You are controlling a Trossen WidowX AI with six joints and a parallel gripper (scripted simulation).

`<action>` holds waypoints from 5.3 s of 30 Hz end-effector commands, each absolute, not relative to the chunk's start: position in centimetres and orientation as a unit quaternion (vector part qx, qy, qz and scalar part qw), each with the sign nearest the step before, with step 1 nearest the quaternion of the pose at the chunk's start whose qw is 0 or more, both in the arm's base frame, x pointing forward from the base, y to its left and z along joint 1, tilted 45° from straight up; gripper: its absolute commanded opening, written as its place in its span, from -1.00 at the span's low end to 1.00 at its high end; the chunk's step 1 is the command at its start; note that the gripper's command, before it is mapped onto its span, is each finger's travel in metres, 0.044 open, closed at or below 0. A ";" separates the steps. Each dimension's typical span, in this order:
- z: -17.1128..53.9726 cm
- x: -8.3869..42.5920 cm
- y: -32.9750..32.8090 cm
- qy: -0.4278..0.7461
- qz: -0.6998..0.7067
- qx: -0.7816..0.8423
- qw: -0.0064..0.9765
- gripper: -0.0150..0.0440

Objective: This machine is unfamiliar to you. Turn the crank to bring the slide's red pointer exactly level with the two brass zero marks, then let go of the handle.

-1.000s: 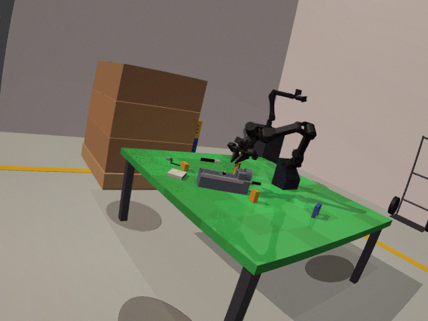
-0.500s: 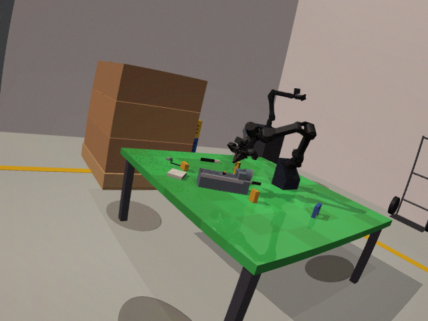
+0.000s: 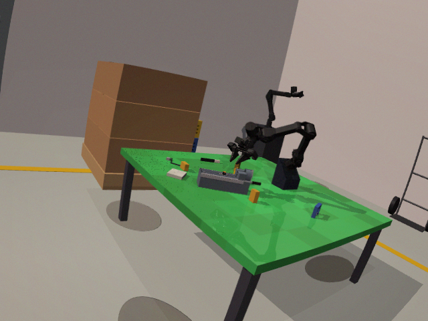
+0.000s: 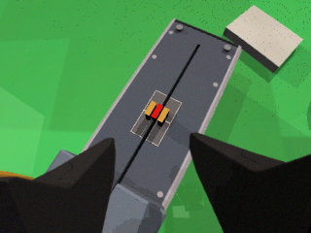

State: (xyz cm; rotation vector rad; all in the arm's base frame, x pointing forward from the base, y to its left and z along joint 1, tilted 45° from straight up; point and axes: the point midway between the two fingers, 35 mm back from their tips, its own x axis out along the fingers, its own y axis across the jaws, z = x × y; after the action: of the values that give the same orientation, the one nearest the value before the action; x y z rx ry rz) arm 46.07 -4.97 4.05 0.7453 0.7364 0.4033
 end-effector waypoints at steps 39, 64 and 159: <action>4.0 46.1 -5.0 0.349 0.191 0.353 0.847 -0.49; 4.0 46.1 -5.0 0.349 0.191 0.353 0.847 0.64; 4.1 46.1 -5.0 0.349 0.191 0.354 0.847 0.67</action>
State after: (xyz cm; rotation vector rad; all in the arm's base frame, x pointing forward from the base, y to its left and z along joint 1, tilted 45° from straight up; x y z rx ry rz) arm 46.07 -5.00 4.06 0.7461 0.7357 0.4036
